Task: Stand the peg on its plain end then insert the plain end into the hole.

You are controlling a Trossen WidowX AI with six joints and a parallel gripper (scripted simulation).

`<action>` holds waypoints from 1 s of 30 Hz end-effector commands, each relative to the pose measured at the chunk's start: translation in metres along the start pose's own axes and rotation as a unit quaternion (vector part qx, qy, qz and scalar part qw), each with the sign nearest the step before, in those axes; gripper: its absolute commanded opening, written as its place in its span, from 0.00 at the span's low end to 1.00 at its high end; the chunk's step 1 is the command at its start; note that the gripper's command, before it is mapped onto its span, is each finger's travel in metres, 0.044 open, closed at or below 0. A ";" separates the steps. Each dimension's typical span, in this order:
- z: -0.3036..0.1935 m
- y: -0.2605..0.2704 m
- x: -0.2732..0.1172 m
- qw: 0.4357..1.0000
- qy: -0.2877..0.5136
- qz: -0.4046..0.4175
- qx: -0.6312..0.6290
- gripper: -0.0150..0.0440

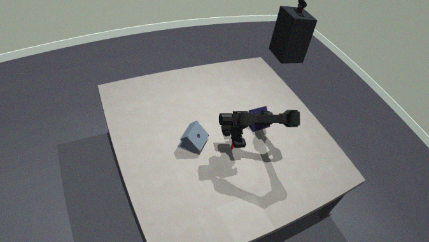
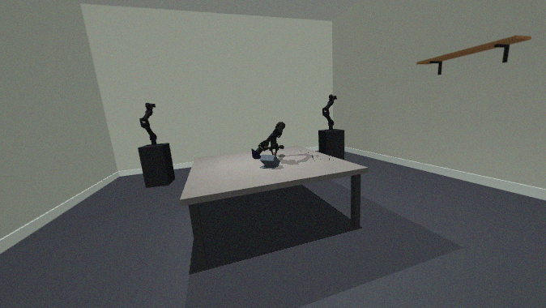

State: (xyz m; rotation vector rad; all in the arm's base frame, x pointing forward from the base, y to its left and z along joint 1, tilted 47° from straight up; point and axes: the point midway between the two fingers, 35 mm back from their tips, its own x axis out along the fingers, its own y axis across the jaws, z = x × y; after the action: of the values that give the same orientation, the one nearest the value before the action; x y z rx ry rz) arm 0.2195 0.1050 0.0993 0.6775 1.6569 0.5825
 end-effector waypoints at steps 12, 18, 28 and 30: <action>0.002 0.000 -0.015 1.000 0.000 -0.001 0.000 0.25; 0.004 -0.001 -0.036 1.000 -0.001 -0.002 0.001 0.25; 0.005 0.000 -0.069 1.000 0.000 0.000 0.002 0.25; 0.005 0.000 -0.075 1.000 0.001 0.000 0.002 0.25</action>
State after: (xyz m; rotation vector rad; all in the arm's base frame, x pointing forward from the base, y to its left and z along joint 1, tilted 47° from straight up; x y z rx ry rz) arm 0.2331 0.0596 0.1435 0.6825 1.6560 0.5776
